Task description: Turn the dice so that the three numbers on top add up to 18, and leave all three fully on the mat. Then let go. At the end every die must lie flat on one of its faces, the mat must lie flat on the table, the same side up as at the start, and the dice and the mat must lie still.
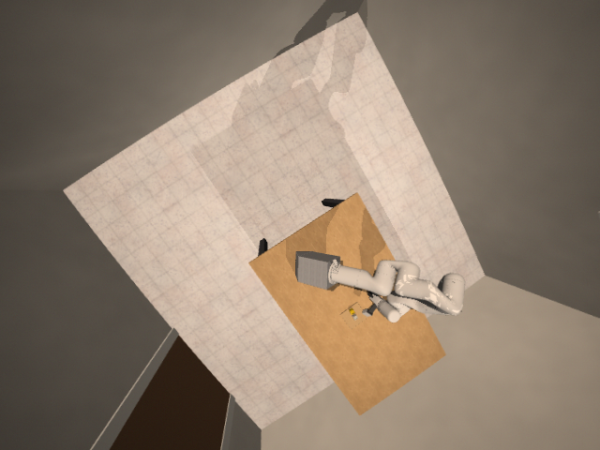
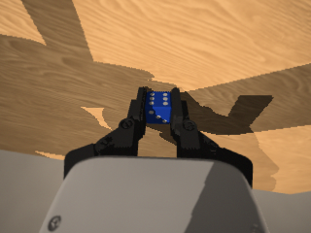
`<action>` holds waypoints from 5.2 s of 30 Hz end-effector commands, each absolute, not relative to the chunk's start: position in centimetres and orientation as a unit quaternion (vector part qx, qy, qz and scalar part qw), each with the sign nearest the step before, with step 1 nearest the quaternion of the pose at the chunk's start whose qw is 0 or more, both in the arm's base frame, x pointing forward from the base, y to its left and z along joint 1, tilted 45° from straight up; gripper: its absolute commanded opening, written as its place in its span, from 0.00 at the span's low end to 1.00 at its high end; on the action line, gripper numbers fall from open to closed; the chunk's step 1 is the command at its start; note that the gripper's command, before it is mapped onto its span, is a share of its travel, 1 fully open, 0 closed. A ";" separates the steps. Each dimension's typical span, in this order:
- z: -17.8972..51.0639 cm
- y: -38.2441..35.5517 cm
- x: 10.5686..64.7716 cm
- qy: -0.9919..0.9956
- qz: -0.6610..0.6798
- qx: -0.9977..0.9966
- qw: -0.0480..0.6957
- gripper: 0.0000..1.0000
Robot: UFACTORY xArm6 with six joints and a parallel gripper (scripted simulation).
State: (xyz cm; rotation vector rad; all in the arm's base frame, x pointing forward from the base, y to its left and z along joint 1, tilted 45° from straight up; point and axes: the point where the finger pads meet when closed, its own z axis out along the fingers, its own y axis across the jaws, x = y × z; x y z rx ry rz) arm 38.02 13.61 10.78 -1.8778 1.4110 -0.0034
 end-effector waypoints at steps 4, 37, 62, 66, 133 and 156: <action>10.8 13.6 38.1 0.554 -0.002 -0.737 0.386 0.21; 17.8 7.9 33.8 0.554 -0.002 -0.737 0.386 0.21; 17.9 8.3 33.9 0.337 -0.105 -0.859 0.372 0.21; 17.9 8.5 34.0 0.271 -0.133 -0.881 0.363 0.21; 17.9 9.7 34.2 -0.359 -0.414 -0.806 0.222 0.21; 17.4 9.4 34.1 -0.283 -0.626 -0.655 0.314 0.21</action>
